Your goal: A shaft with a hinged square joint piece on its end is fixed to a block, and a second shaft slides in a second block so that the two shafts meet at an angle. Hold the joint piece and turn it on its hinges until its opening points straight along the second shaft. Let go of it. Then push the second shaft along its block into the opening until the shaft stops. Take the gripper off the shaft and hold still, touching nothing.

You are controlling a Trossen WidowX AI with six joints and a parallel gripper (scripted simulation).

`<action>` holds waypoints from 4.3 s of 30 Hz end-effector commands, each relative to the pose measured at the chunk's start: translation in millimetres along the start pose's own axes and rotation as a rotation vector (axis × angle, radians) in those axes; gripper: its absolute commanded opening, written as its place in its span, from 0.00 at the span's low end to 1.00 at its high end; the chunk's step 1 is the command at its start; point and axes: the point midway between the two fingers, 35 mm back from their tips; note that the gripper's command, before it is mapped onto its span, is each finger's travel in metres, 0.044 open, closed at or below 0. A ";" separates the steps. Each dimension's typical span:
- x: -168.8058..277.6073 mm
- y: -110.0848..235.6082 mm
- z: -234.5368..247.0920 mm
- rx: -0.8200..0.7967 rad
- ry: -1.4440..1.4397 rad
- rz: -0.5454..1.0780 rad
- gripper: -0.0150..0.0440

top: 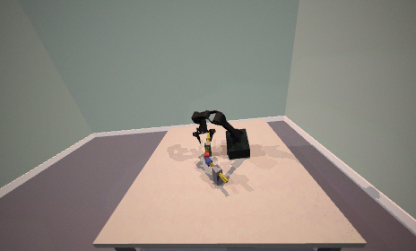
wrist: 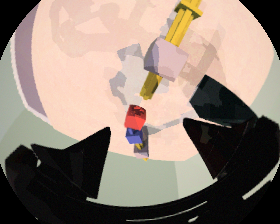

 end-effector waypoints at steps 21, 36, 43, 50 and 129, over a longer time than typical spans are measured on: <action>-22.8 -7.6 -13.5 -0.079 -0.424 0.129 1.00; -69.5 10.4 -30.0 -0.047 -0.011 0.011 1.00; -97.3 21.8 -40.9 -0.011 0.218 -0.055 1.00; -125.8 34.1 -53.1 0.041 0.442 -0.118 1.00; -242.6 15.2 -109.0 0.039 -0.446 -0.381 1.00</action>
Point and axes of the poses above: the point midway between the two fingers, 35 mm back from their tips, its own y axis back along the fingers, its own z axis across the jaws, x = y × z, and after that the axes turned 2 degrees about -y, right-handed
